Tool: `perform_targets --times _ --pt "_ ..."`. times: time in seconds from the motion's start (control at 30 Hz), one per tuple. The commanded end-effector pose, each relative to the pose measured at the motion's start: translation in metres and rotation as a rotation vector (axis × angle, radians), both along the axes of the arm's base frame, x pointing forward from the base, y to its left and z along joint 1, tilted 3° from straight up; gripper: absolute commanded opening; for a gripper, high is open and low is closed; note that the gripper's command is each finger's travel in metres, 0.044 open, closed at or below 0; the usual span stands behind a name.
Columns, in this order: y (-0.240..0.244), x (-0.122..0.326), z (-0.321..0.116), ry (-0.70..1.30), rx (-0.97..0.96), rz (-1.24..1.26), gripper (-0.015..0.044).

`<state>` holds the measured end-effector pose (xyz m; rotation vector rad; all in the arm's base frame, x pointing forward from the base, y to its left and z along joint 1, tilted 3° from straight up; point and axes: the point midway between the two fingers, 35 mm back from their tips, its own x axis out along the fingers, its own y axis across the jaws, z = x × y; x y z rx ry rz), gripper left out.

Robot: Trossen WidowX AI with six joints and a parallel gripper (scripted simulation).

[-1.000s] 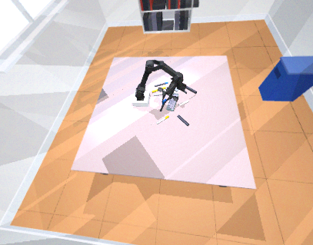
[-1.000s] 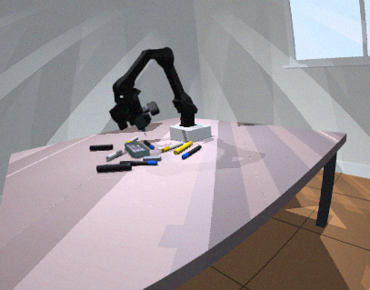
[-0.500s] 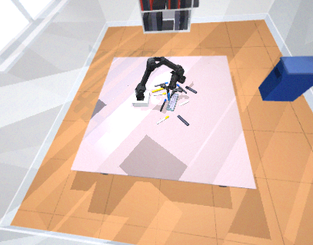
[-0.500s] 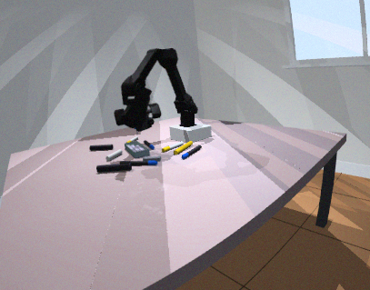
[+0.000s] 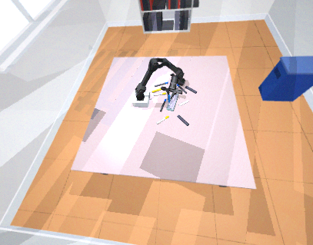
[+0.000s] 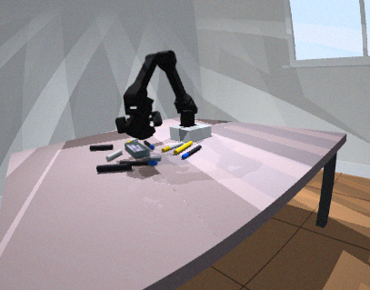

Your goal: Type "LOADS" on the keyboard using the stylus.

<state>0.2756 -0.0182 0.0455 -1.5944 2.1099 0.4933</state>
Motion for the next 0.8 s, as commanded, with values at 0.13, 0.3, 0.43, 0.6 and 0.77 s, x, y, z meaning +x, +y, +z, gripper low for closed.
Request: perform_targets --times 0.13,0.3,0.43,0.6,0.77 --pt "0.0002 0.0007 -0.0003 -0.011 0.0 0.0 0.0" --pt "0.0009 0.004 -0.0011 -0.011 0.0 0.0 0.0081" --pt "0.001 0.0045 -0.0018 -0.011 0.0 0.0 0.0081" --pt "0.0012 0.0046 -0.0049 -0.011 0.0 0.0 0.0081" --pt "0.0015 0.0046 -0.009 -0.011 0.0 0.0 0.0081"
